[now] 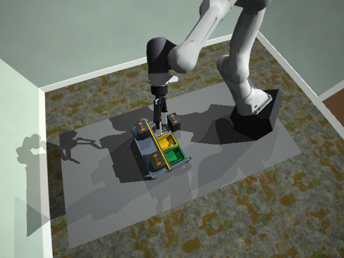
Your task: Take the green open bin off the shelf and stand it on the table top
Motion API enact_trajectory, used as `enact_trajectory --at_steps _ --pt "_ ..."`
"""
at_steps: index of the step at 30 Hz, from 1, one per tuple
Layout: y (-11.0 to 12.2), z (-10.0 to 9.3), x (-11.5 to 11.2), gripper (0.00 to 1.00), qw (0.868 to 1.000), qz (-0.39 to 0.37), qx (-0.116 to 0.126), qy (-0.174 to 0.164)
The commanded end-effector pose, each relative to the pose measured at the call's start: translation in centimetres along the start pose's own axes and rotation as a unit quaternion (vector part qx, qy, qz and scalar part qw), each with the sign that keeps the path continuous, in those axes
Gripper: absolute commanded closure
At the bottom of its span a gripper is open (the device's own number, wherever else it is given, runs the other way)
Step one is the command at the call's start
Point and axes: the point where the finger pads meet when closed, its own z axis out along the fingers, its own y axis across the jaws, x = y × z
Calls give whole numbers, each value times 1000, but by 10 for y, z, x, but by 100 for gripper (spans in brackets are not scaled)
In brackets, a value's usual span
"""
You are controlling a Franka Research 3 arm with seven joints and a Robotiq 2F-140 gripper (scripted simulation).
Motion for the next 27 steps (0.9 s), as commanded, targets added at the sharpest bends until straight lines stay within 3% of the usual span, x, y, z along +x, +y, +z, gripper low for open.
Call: enact_trajectory --at_steps 1,2,14,19,27 --pt "-11 -10 23 43 1000 -2 -2 0" --pt "-16 -13 31 43 1000 -2 -2 0" --pt "-16 -13 31 43 1000 -2 -2 0" --pt "-39 -27 71 43 1000 -2 -2 0" --pt "-39 -27 71 43 1000 -2 -2 0"
